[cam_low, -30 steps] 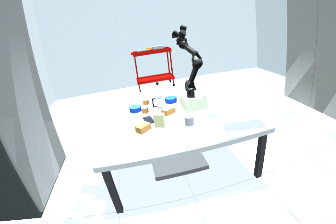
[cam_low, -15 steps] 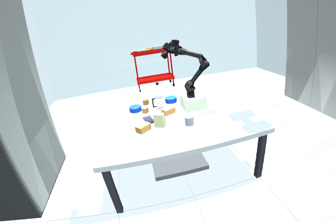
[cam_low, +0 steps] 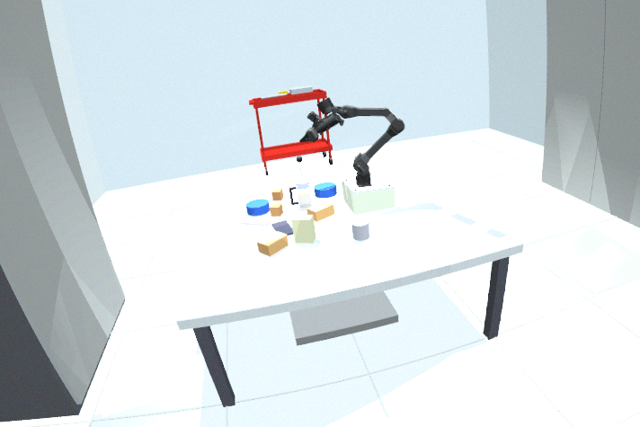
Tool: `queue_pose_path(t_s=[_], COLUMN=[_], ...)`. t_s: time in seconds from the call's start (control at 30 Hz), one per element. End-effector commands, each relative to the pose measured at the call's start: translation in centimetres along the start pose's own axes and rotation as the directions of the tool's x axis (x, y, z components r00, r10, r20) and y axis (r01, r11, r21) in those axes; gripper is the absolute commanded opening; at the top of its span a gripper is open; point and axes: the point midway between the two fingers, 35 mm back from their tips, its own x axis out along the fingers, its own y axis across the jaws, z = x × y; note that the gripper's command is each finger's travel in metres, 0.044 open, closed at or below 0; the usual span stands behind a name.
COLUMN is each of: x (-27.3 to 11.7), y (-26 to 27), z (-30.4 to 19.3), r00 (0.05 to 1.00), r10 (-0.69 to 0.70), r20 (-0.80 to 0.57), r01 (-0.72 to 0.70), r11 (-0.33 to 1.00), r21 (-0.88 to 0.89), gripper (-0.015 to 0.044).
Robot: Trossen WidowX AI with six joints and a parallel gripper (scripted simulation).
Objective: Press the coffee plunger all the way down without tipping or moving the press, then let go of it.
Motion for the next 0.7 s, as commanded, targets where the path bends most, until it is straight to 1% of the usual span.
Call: queue_pose_path(t_s=[0.0,0.3,0.67], x=[0.2,3.0,4.1], y=[1.6,2.0,2.2], z=[-1.8,-6.8,-6.8], r00=[0.997,0.996,0.996], r10=[0.061,0.078,0.079], r20=[-0.047,-0.046,-0.045], r01=[-0.059,-0.076,-0.077], r11=[0.997,0.996,0.996], r21=[0.054,0.045,0.043], gripper=[0.044,0.044,0.044])
